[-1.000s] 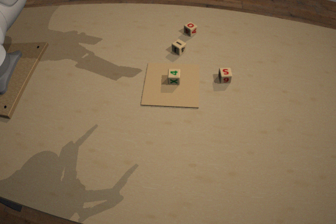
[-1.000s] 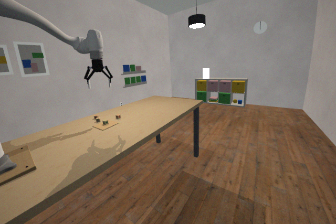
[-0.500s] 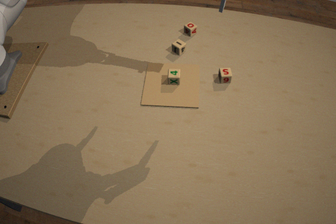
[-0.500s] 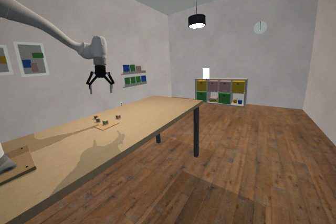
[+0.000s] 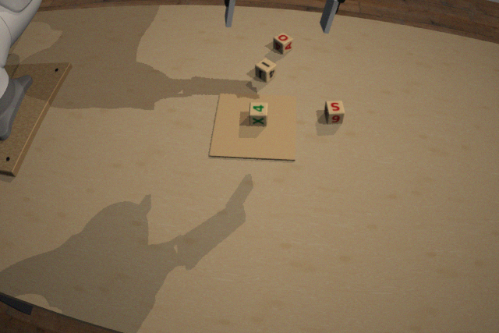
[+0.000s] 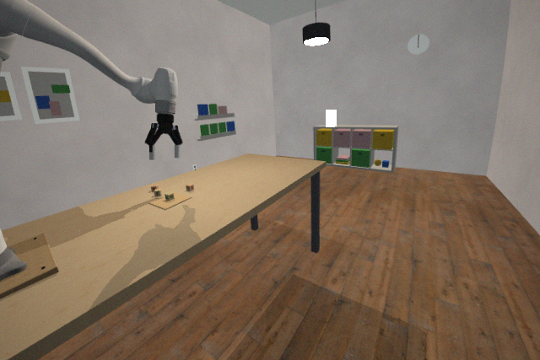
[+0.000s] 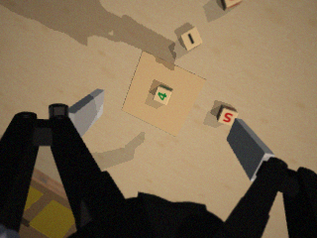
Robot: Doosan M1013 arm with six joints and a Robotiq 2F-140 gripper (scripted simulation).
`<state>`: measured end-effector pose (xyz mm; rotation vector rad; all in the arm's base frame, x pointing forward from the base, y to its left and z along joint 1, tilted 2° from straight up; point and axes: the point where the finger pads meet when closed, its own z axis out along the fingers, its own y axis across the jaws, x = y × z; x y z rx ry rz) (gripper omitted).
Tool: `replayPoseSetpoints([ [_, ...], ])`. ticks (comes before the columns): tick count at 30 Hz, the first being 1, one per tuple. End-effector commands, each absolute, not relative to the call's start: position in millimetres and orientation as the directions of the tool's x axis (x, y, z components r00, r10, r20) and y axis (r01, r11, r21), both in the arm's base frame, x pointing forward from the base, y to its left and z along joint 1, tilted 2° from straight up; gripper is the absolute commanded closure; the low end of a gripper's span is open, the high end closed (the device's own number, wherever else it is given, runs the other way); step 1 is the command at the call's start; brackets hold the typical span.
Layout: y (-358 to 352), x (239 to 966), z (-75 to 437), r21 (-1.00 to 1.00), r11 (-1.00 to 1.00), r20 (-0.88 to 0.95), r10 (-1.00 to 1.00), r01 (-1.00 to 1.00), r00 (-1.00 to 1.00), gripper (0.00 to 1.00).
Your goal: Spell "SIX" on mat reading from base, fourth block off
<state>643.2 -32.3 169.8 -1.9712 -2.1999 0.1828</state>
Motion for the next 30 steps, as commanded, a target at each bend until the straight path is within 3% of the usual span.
replayPoseSetpoints([
  [1,-37.2,640.7,156.5,-0.218,0.248,0.088,0.968,0.944,-0.234,0.0],
  [14,-43.8,633.7,125.1,-0.204,0.574,0.192,0.818,0.793,-0.542,0.0],
  [30,-52.8,620.4,80.0,-0.092,0.909,0.334,0.413,0.407,-0.847,0.0],
])
